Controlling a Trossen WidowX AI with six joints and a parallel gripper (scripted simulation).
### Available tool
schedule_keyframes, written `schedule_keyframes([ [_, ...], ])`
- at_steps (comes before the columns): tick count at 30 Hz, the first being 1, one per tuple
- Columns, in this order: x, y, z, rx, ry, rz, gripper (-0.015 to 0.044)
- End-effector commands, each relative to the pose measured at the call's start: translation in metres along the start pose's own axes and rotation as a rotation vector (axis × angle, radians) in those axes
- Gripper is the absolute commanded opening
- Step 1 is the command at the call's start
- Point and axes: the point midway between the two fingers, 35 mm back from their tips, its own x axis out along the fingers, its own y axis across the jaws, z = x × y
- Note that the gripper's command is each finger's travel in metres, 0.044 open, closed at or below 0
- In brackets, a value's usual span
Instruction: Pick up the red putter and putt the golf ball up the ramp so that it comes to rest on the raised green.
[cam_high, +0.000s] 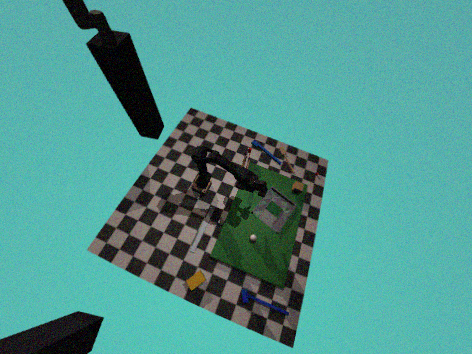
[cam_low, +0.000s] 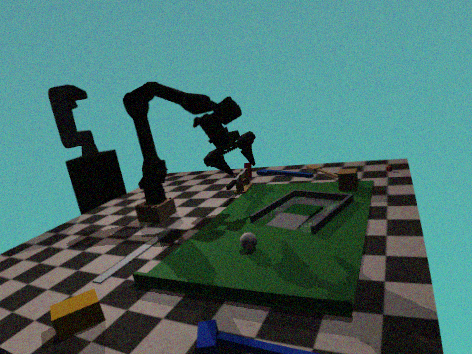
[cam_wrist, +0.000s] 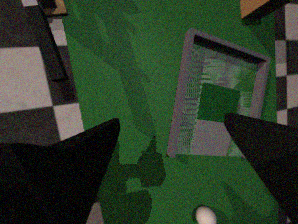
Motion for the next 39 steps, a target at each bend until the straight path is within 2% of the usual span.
schedule_keyframes([
  [1,0.021,0.053,0.048,-0.050,-0.023,0.197,0.0440],
  [6,0.030,0.109,0.084,-0.117,-0.008,0.375,0.0440],
  [13,0.031,0.111,0.085,-0.120,-0.007,0.382,0.0440],
  [28,0.071,0.125,0.072,-0.120,-0.007,0.382,0.0440],
  [39,0.078,0.128,0.070,-0.120,-0.007,0.382,0.0440],
])
